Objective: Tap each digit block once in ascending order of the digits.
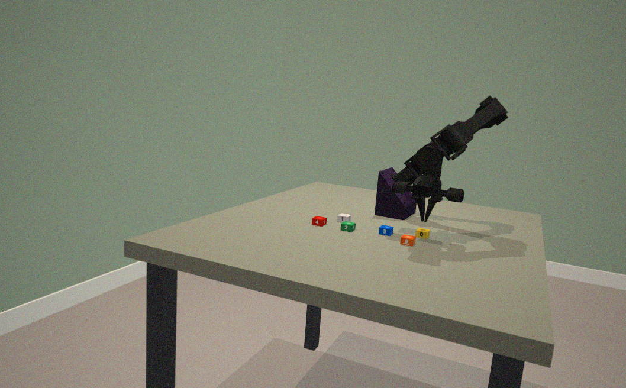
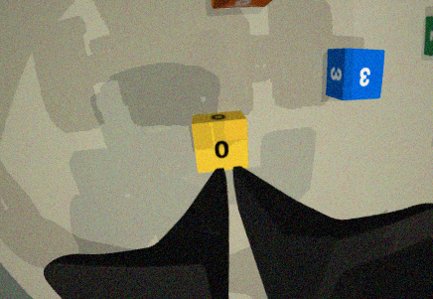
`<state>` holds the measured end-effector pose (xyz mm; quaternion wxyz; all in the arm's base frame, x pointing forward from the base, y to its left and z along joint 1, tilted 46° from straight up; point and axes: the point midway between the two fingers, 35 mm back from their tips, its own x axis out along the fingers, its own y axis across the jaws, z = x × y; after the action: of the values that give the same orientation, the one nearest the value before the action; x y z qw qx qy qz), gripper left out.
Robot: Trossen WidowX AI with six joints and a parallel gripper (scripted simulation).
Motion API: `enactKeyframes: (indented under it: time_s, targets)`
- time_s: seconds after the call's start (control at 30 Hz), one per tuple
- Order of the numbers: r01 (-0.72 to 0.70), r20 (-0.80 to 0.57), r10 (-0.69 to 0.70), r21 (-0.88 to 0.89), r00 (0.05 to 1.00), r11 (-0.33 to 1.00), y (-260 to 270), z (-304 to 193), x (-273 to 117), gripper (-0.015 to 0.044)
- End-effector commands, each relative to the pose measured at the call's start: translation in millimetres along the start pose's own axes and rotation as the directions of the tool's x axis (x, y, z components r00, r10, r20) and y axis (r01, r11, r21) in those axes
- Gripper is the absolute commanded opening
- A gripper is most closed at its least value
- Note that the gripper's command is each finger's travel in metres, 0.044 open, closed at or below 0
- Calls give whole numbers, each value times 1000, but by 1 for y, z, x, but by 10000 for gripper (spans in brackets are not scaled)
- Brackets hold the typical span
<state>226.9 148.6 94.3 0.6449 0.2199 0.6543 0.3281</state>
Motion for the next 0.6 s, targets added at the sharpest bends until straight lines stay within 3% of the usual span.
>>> enactKeyframes:
  time_s: [0.0, 0.57]
  targets:
    - [-3, -1, 3, 3, 1000, 1000, 0, 0, 5, 20]
    - [-5, -1, 5, 3, 1000, 1000, 1, -1, 28, 20]
